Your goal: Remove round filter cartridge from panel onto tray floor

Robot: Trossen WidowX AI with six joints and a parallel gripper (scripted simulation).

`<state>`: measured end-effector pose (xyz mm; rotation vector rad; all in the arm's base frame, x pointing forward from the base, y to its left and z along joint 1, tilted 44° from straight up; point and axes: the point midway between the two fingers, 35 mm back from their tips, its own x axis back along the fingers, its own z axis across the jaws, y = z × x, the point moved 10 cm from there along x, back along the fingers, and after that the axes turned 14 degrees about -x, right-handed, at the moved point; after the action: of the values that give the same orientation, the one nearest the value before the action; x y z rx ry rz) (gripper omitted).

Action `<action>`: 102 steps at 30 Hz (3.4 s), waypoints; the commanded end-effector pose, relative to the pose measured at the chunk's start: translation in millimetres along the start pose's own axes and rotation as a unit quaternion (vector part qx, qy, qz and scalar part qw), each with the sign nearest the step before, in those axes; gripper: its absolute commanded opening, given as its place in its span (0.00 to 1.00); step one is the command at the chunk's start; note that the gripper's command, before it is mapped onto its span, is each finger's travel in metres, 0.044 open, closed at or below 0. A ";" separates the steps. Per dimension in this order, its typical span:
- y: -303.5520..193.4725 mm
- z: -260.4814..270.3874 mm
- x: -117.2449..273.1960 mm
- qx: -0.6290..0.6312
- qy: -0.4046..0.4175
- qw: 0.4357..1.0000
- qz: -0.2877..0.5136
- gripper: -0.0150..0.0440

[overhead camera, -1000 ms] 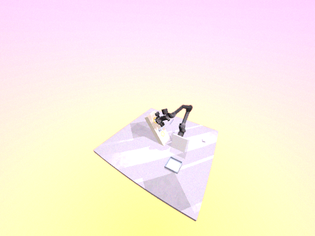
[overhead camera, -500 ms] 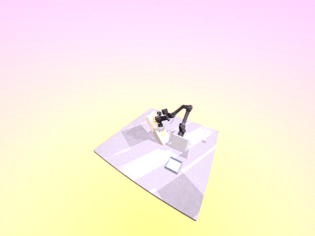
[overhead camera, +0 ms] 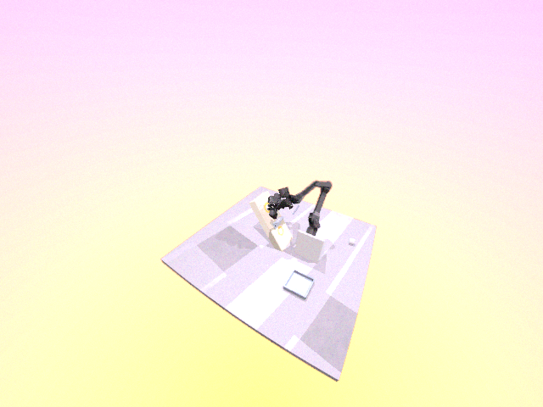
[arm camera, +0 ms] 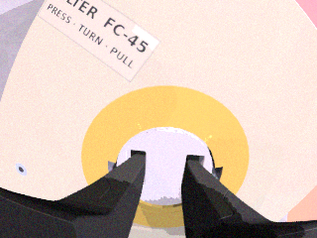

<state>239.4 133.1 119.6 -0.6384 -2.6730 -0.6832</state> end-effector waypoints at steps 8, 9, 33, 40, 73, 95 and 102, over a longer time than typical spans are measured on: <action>1.3 -2.1 -9.5 0.012 0.007 1.000 0.001 0.25; 1.3 -2.1 -9.5 0.012 0.007 1.000 0.001 0.25; 1.3 -2.1 -9.5 0.012 0.007 1.000 0.001 0.25; 1.3 -2.1 -9.5 0.012 0.007 1.000 0.001 0.25; 4.3 1.6 31.4 0.015 0.011 1.000 0.004 0.25; -18.2 4.2 69.3 0.013 0.010 1.000 0.002 0.25; -40.8 11.3 66.2 0.013 0.010 1.000 0.002 0.25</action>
<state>165.1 135.6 125.7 -0.6329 -2.6554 -0.6414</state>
